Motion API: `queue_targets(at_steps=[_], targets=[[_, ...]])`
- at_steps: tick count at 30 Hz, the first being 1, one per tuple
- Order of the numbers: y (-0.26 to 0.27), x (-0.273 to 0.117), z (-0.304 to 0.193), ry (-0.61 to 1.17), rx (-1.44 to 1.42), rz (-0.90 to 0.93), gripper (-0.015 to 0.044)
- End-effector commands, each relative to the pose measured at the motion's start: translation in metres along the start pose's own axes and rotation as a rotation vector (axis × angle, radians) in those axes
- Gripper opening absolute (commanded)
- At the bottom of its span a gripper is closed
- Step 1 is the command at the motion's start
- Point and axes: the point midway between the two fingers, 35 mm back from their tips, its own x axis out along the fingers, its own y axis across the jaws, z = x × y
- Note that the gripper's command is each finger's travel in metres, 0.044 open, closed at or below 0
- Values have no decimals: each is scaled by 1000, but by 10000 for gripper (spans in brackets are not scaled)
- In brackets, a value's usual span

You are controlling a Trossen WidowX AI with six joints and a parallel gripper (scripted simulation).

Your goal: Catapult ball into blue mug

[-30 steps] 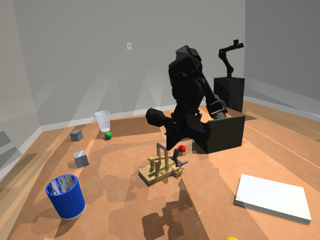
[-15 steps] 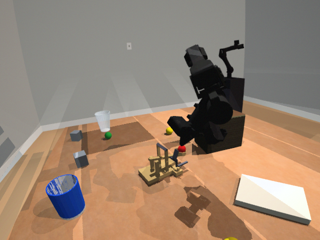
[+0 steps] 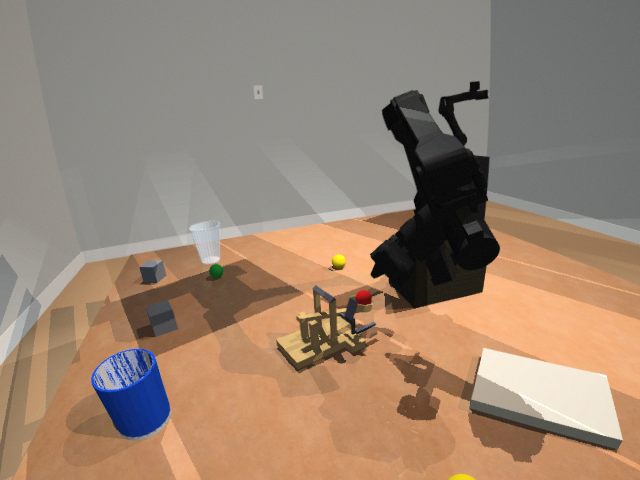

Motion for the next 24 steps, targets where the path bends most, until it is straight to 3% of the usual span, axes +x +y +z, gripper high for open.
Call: queue_targets(at_steps=[1,24], targets=[[6,2,1,31,-60,5,0],[4,20,19,31,-60,4,0]])
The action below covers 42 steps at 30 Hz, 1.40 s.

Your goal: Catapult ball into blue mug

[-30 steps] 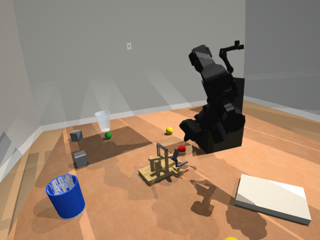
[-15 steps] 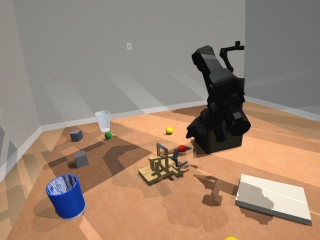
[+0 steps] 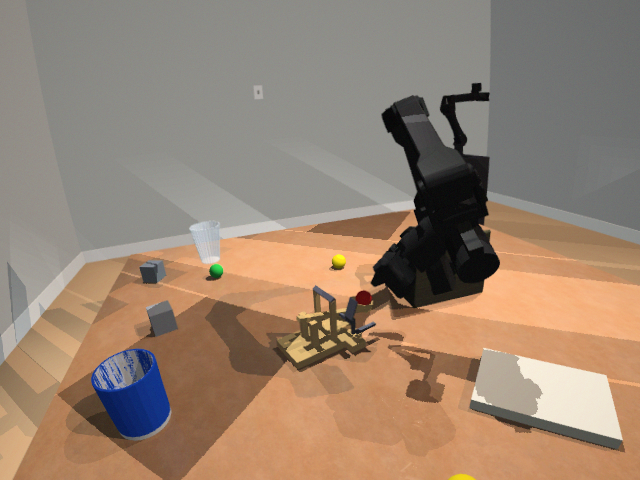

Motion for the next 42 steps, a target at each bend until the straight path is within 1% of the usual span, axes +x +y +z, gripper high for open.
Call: queue_targets(at_steps=[1,42], targets=[[2,9,8,9,-21,7,0],[7,56,57,12,-21,9,0]])
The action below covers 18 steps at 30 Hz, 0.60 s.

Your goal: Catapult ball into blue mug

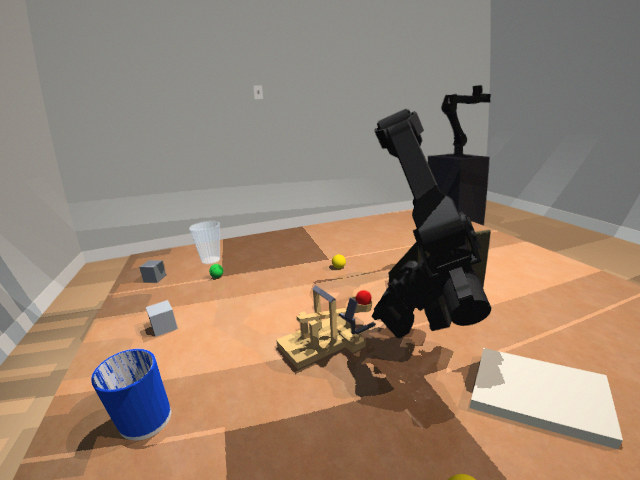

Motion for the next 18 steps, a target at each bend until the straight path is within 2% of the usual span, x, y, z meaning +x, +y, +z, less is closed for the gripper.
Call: queue_targets(at_steps=[1,18], targets=[[5,8,8,9,-22,7,0],[7,27,25,11,-21,9,0]])
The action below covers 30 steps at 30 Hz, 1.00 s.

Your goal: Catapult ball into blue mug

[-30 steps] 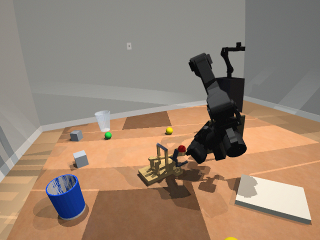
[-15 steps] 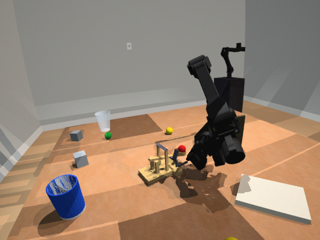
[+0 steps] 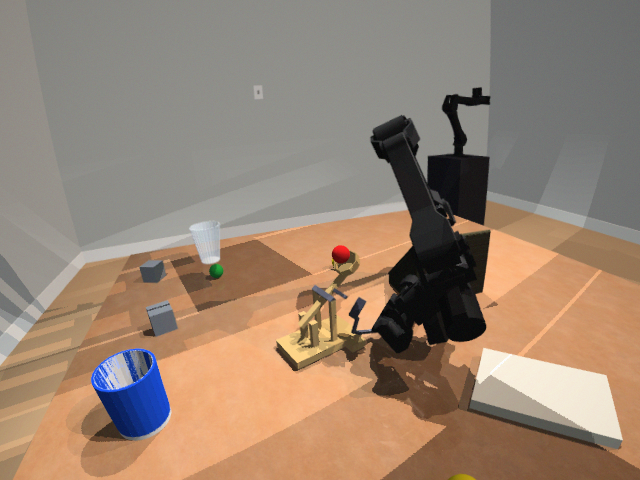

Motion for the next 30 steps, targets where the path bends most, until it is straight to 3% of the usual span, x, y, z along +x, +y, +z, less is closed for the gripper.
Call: queue_targets(at_steps=[1,11,17,30], targets=[[4,4,4,4,-25,10,0],[-30,-112,-41,-2,-29,-4,0],[-30,-121,-45,-1,-29,-3,0],[-55,-102,-47,-141,206,-17,341]])
